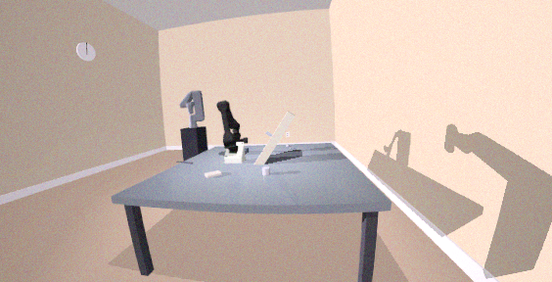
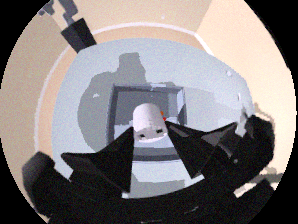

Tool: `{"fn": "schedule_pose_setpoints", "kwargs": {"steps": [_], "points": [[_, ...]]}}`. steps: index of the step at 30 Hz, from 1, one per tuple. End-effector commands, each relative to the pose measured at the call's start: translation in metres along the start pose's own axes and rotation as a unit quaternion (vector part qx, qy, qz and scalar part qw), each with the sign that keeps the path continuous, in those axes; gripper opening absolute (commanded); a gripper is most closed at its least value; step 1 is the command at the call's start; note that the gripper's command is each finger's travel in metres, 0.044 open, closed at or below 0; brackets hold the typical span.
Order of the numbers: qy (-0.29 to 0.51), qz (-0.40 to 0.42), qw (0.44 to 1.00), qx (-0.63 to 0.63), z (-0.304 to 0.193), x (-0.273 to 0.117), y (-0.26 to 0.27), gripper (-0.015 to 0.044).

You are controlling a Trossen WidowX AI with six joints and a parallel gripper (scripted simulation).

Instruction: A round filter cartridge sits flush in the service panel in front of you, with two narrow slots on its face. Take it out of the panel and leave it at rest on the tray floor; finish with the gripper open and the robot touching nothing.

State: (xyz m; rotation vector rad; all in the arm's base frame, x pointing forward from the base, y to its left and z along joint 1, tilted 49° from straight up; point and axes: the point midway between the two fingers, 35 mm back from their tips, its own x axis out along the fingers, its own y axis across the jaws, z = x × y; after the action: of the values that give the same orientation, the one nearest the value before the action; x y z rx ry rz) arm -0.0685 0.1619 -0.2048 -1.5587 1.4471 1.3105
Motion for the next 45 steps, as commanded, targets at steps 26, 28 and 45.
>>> {"fn": "schedule_pose_setpoints", "kwargs": {"steps": [26, 28, 45], "points": [[-0.008, 0.002, 1.000, 0.001, 0.034, -0.051, 0.001, 0.0440], [-0.008, 0.002, 1.000, 0.001, 0.034, -0.051, 0.001, 0.0440], [-0.008, 0.002, 1.000, 0.001, 0.034, -0.051, 0.001, 0.0440]]}}
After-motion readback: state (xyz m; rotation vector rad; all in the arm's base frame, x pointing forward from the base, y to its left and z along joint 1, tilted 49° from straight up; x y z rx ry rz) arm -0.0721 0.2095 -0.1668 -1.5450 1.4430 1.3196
